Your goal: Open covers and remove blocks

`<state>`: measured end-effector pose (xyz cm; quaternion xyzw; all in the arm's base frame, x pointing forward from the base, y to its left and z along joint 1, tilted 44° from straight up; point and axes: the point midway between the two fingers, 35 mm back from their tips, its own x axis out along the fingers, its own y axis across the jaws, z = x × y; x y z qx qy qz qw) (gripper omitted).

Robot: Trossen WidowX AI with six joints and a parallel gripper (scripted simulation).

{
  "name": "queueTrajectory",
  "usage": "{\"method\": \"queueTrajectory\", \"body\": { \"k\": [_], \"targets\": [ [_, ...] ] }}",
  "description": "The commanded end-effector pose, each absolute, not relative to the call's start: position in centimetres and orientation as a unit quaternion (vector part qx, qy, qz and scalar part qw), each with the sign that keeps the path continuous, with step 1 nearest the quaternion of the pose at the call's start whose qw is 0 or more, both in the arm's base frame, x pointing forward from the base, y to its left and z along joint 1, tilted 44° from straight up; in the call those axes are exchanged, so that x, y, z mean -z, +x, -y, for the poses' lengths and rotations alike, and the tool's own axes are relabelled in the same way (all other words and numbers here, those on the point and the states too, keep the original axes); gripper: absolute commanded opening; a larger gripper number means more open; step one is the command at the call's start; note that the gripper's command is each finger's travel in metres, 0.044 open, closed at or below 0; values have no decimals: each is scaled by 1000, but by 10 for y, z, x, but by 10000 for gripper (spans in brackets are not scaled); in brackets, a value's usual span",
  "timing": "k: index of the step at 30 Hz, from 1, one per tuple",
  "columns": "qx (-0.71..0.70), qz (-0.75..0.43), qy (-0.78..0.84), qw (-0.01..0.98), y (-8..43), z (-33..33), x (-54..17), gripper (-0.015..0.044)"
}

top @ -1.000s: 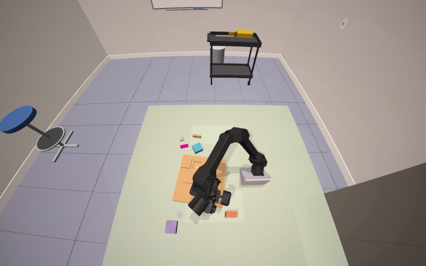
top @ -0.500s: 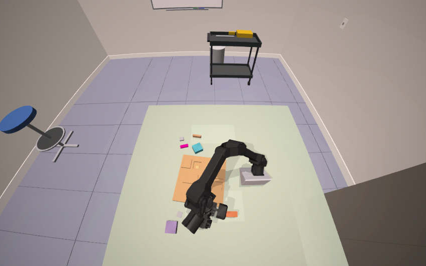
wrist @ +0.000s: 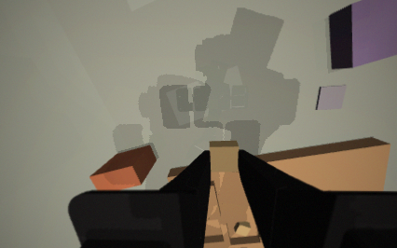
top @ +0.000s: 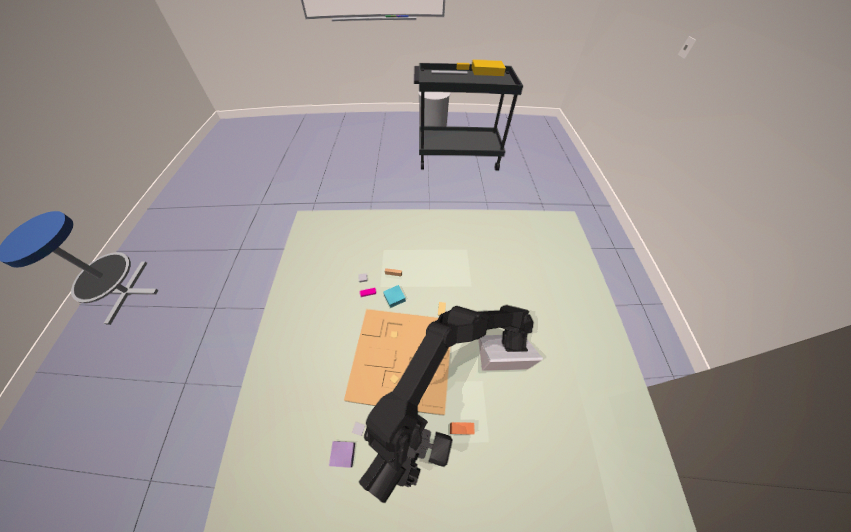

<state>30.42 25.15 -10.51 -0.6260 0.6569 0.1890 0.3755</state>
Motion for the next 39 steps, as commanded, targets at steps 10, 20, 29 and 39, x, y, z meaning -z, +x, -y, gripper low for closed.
{"method": "queueTrajectory", "body": {
  "k": [10,20,29,39],
  "targets": [
    [-188,-659,-624,376,307,-243,121,80],
    [-188,-659,-624,376,309,-232,133,80],
    [-188,-658,-624,376,311,-222,145,80],
    [-188,-658,-624,376,312,-211,156,80]
  ]
}}
